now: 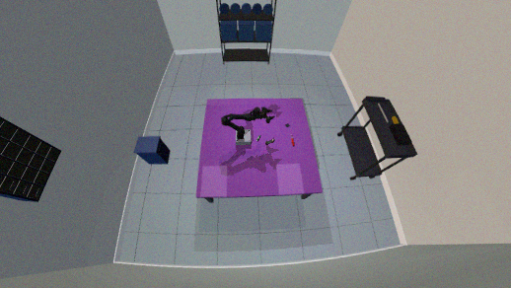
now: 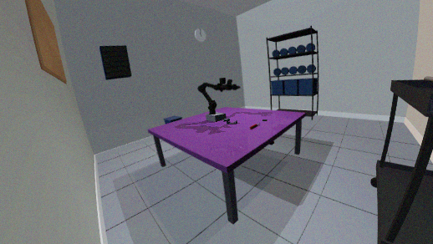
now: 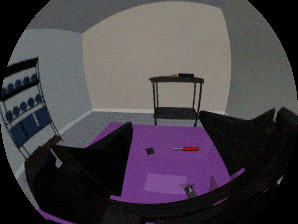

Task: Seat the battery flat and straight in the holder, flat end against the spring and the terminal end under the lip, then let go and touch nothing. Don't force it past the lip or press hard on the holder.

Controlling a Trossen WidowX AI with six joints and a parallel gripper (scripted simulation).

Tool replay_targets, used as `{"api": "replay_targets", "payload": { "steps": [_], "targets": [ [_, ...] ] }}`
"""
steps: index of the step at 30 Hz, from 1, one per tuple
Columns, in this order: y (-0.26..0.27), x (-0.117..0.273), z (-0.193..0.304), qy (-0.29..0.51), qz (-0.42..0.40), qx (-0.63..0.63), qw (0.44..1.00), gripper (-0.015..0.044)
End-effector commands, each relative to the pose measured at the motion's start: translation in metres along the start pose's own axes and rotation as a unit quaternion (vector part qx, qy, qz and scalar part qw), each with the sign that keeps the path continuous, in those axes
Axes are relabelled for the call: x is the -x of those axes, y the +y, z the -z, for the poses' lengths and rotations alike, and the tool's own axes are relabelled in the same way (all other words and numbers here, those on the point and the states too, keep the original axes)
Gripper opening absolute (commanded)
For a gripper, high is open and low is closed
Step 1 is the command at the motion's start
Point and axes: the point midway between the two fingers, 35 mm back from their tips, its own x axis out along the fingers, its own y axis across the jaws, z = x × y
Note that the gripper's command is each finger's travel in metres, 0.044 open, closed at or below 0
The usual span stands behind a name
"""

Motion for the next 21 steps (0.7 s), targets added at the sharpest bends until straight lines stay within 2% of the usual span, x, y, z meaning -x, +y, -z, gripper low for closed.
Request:
{"api": "replay_targets", "payload": {
  "steps": [1, 6, 9, 14, 21],
  "targets": [
    [0.0, -0.001, 0.003, 0.006, 0.0, -0.008, 1.0, 0.0374],
    [-0.009, -0.012, 0.074, 0.149, 0.043, -0.22, 0.963, 0.0242],
    [-0.015, -0.009, 0.122, 0.235, 0.106, -0.359, 0.897, 0.0229],
    [-0.023, 0.016, 0.193, 0.331, 0.259, -0.548, 0.724, 0.0229],
    [-0.025, 0.061, 0.25, 0.353, 0.456, -0.662, 0.478, 0.0229]
  ]
}}
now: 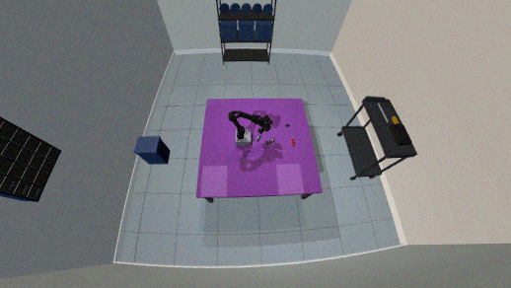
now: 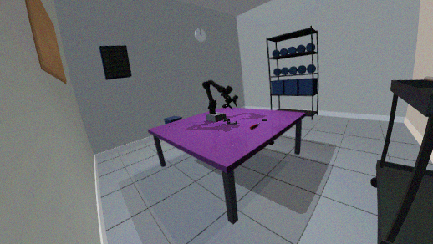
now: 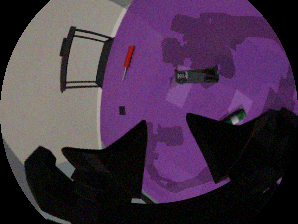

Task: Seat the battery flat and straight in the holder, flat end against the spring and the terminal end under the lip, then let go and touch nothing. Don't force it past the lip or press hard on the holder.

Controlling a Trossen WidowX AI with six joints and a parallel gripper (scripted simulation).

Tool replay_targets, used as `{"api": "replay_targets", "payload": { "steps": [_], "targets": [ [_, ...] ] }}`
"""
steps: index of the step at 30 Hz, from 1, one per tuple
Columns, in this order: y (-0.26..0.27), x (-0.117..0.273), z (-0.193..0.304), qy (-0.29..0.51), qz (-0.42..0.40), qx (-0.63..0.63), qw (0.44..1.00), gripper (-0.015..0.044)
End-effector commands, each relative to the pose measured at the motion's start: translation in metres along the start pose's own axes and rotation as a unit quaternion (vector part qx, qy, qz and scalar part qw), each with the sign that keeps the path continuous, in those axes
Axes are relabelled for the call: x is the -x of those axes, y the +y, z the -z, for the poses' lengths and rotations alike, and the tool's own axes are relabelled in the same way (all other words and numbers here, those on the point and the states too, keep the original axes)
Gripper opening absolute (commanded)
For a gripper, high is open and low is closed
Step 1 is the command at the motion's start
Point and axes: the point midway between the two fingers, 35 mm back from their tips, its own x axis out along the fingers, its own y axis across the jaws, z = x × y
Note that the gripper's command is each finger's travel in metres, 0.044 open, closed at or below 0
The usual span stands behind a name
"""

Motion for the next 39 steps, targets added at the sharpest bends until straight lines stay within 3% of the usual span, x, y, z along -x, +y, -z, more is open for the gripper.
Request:
{"api": "replay_targets", "payload": {
  "steps": [1, 5, 7, 39],
  "targets": [
    [-0.079, -0.016, 0.019, 0.017, 0.208, -0.305, 0.929, 0.0229],
    [-0.116, -0.01, 0.03, -0.02, 0.31, -0.445, 0.84, 0.0229],
    [-0.121, -0.008, 0.032, -0.028, 0.325, -0.464, 0.823, 0.0229],
    [-0.137, -0.034, 0.039, -0.028, 0.325, -0.464, 0.823, 0.0229]
  ]
}}
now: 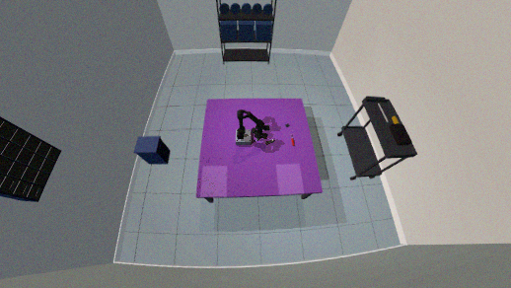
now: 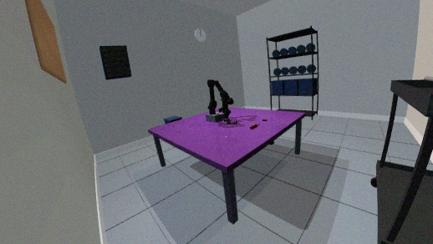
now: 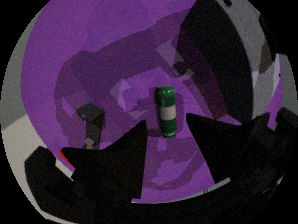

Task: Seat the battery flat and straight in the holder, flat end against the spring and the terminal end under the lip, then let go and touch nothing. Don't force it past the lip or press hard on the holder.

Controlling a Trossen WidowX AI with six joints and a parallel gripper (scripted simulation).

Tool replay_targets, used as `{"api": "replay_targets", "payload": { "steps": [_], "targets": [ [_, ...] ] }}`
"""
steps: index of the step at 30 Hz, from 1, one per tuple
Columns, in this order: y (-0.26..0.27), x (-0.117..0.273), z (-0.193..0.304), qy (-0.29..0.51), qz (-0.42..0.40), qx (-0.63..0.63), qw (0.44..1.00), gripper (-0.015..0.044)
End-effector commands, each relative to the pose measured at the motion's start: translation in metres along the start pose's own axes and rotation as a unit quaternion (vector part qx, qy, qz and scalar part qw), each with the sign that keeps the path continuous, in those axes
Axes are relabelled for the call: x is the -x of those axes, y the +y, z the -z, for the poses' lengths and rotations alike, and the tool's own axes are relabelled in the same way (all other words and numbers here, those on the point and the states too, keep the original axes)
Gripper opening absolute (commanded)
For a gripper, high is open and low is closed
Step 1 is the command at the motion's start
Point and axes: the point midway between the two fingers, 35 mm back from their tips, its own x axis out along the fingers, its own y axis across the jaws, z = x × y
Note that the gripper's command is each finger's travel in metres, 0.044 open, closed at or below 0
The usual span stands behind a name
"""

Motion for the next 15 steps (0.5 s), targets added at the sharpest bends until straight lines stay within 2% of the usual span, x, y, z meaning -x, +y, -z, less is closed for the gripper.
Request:
{"api": "replay_targets", "payload": {
  "steps": [1, 14, 15],
  "targets": [
    [-0.002, -0.008, -0.001, -0.001, 0.006, -0.002, 1.0, 0.0229],
    [-0.004, -0.025, -0.001, -0.001, 0.006, -0.002, 1.0, 0.0229],
    [-0.004, -0.025, -0.001, -0.001, 0.006, -0.002, 1.0, 0.0203]
  ]
}}
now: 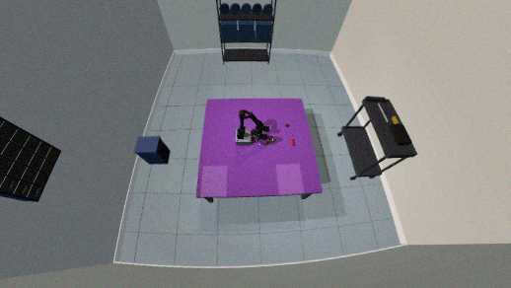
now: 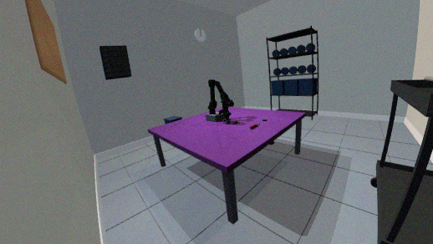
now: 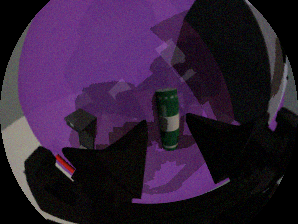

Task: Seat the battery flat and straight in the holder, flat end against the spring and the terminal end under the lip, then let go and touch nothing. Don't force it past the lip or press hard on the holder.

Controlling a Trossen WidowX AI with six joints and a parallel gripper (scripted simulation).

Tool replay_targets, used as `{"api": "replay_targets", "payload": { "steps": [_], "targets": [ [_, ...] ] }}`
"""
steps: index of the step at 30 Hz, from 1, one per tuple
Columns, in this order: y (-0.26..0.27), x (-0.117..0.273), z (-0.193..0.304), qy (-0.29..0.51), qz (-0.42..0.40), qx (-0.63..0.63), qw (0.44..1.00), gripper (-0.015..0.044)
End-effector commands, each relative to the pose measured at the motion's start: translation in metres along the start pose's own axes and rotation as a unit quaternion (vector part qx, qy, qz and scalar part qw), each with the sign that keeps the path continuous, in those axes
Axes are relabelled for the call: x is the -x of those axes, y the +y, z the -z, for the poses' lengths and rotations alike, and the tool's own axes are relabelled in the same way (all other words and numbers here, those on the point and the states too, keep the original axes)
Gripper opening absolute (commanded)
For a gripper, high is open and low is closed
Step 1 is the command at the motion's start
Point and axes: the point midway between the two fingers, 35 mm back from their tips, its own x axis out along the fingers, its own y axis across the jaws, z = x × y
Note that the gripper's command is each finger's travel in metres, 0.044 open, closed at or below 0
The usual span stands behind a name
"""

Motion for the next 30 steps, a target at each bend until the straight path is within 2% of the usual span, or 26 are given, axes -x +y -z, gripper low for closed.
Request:
{"api": "replay_targets", "payload": {
  "steps": [1, 3, 12, 16, 22, 26, 30],
  "targets": [
    [-0.002, -0.003, 0.0, 0.0, 0.005, -0.002, 1.0, 0.0177],
    [-0.002, -0.003, 0.0, 0.0, 0.005, -0.002, 1.0, 0.0124],
    [-0.002, -0.003, 0.0, 0.0, 0.005, -0.002, 1.0, 0.0067],
    [-0.001, 0.002, 0.0, 0.0, 0.004, -0.002, 1.0, 0.0067],
    [-0.001, 0.046, 0.0, 0.0, 0.004, -0.002, 1.0, 0.0067],
    [-0.001, 0.047, 0.0, 0.0, 0.004, 0.002, 1.0, 0.0067],
    [0.008, 0.05, 0.002, 0.001, 0.004, 0.078, 0.997, 0.0067]
  ]
}}
